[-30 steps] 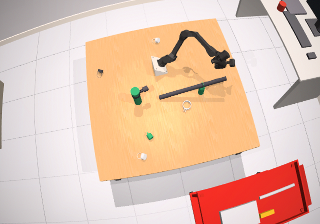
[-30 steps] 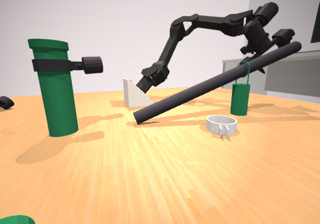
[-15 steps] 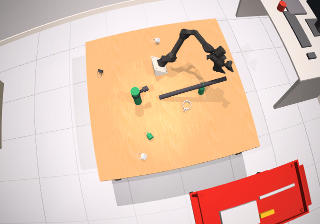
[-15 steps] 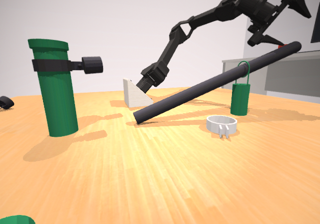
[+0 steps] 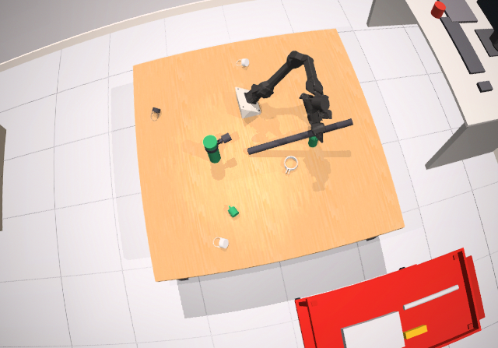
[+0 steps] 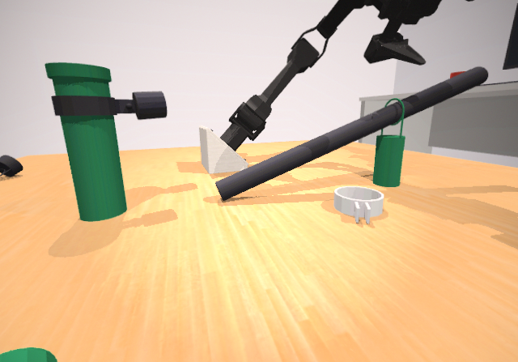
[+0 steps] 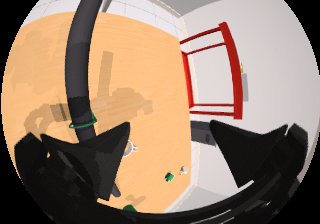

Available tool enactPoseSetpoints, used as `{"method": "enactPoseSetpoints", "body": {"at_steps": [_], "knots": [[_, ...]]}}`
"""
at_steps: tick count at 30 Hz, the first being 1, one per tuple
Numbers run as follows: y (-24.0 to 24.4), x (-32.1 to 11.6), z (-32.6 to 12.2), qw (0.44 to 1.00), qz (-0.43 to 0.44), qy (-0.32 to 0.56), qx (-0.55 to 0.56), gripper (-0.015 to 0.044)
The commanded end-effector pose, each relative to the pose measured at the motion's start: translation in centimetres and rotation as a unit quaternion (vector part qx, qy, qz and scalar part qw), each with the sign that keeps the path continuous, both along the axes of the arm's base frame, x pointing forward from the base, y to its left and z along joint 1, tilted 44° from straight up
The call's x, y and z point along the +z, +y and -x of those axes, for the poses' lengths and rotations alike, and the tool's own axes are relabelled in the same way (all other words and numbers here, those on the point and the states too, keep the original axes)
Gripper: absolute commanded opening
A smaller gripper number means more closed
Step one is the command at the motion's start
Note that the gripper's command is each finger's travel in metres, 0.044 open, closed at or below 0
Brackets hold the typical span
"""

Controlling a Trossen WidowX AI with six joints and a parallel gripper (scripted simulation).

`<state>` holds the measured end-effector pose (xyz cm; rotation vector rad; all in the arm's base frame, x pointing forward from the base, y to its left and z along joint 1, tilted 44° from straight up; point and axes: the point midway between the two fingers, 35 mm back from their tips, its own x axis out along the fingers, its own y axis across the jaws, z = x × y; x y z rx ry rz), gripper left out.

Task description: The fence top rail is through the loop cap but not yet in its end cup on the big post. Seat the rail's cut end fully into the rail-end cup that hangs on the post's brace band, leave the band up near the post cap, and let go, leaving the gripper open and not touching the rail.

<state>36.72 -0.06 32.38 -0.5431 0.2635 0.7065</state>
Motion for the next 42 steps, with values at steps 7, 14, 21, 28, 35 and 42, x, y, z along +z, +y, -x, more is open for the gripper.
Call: {"method": "enactPoseSetpoints", "body": {"at_steps": [7,14,21,28,35,42], "knots": [[-11.1,-11.0,3.9,0.925,-0.176,0.285,-0.178,0.0440],[-15.7,-15.8,9.6,0.791,-0.337,0.431,-0.274,0.0440],[-16.5,-16.5,11.0,0.753,-0.376,0.457,-0.290,0.0440],[-16.5,-16.5,11.0,0.753,-0.376,0.457,-0.290,0.0440],[-18.3,-18.2,11.6,0.823,-0.309,0.415,-0.233,0.0440],[-21.9,-22.0,13.2,0.935,-0.160,0.300,-0.096,0.0440]]}}
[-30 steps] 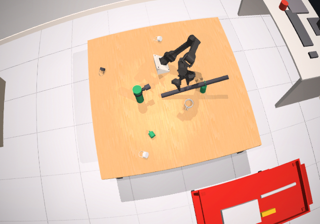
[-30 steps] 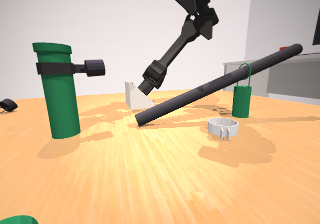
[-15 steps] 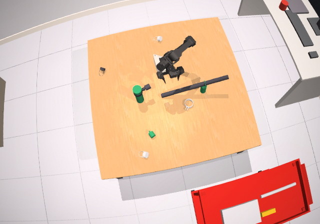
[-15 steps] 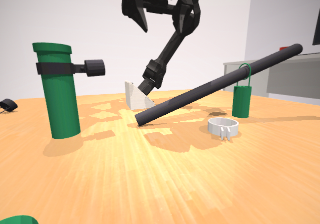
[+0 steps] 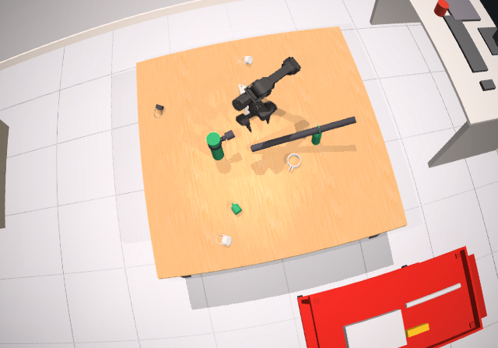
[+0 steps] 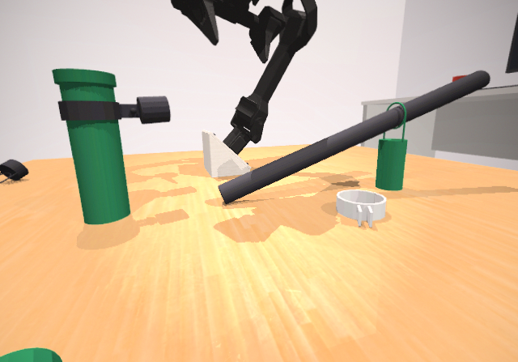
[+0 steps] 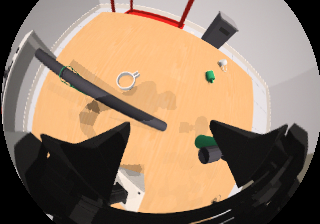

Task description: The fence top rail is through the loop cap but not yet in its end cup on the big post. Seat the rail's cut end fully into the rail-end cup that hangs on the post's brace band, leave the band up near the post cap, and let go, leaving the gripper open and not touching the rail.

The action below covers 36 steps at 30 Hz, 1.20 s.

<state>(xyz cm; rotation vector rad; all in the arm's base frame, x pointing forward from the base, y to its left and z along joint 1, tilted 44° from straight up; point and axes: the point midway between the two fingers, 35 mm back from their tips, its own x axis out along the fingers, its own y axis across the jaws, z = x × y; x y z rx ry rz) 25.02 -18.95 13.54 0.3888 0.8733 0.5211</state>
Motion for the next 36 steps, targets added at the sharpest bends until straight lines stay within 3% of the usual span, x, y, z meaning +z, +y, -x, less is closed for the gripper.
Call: {"method": "enactPoseSetpoints", "body": {"at_steps": [1,5,23,36], "knots": [[-3.5,-3.8,1.8,0.972,0.120,-0.136,0.152,0.0440],[-5.1,-6.0,3.1,0.928,0.184,-0.221,0.238,0.0440],[-7.7,-10.8,6.2,0.760,0.315,-0.407,0.396,0.0440],[-7.7,-10.8,6.2,0.758,0.317,-0.410,0.397,0.0440]]}}
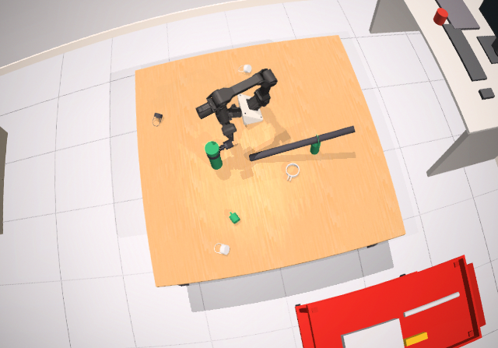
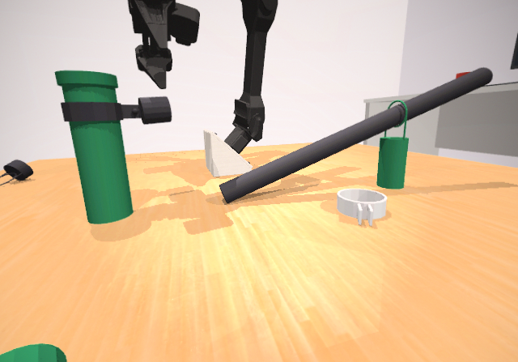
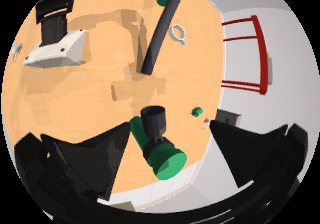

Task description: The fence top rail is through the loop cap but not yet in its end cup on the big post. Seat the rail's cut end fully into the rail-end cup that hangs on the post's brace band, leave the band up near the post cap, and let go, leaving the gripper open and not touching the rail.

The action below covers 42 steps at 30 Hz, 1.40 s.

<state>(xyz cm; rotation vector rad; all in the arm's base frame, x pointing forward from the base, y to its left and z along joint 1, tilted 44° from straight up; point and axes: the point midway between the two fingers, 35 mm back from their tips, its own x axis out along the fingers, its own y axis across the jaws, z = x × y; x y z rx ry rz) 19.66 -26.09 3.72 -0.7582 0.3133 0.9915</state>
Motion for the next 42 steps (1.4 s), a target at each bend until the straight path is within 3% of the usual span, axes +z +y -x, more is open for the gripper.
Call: {"method": "enactPoseSetpoints", "body": {"at_steps": [1,42], "knots": [[-0.6,-1.0,0.9,0.998,0.028,-0.038,0.034,0.0440],[3.5,-5.1,-1.4,0.998,0.029,-0.038,0.034,0.0440]]}}
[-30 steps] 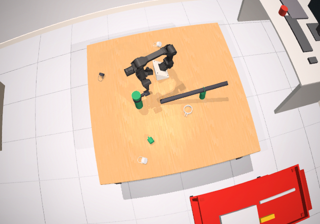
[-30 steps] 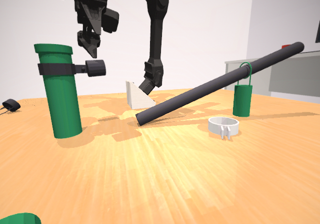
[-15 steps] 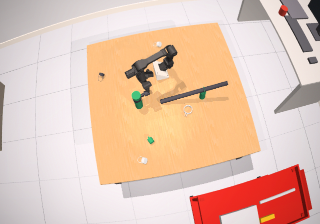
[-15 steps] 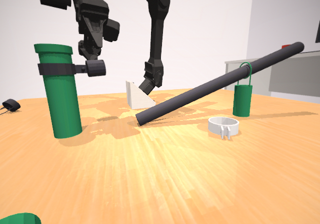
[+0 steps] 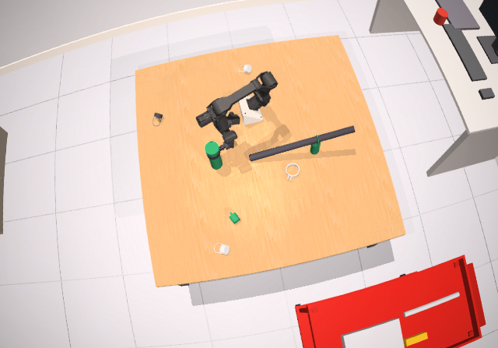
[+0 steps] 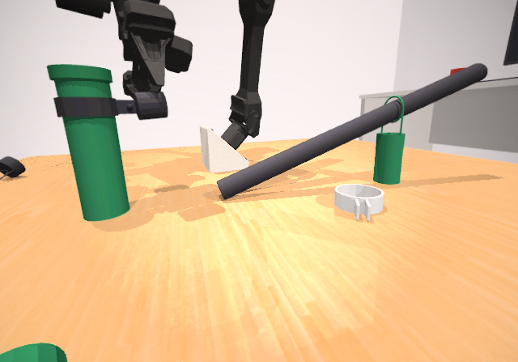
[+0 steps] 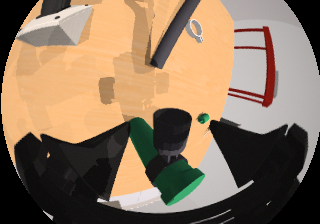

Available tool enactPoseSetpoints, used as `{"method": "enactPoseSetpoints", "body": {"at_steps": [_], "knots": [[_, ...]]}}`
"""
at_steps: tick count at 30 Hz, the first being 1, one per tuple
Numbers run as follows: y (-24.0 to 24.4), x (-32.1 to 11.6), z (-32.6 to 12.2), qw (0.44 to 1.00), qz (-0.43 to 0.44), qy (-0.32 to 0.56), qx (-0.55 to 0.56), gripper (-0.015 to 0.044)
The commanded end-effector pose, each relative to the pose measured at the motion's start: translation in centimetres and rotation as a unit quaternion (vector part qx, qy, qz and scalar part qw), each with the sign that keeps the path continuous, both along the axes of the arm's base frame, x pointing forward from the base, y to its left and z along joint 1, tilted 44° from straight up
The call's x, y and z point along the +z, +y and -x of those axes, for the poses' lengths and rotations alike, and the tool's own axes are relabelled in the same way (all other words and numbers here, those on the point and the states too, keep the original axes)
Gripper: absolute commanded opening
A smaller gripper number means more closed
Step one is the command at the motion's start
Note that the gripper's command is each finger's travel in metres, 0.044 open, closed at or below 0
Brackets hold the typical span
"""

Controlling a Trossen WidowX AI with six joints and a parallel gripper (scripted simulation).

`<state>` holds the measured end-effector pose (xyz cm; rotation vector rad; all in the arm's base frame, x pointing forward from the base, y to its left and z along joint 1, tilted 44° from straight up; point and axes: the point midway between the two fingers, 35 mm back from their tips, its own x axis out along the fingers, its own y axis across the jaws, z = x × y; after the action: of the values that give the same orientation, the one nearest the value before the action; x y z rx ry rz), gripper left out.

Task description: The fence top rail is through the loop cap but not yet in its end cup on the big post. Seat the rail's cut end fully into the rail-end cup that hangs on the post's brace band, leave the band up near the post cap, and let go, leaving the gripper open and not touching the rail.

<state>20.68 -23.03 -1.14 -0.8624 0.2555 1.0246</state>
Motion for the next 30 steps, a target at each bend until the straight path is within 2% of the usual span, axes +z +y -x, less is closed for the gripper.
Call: {"method": "enactPoseSetpoints", "body": {"at_steps": [1,20,30], "knots": [[0.5,-0.3,-0.5,1.000,-0.001,-0.002,-0.002,0.0440],[2.6,-1.9,-2.0,1.000,-0.003,-0.004,-0.002,0.0440],[2.6,-1.9,-2.0,1.000,-0.003,-0.004,-0.002,0.0177]]}}
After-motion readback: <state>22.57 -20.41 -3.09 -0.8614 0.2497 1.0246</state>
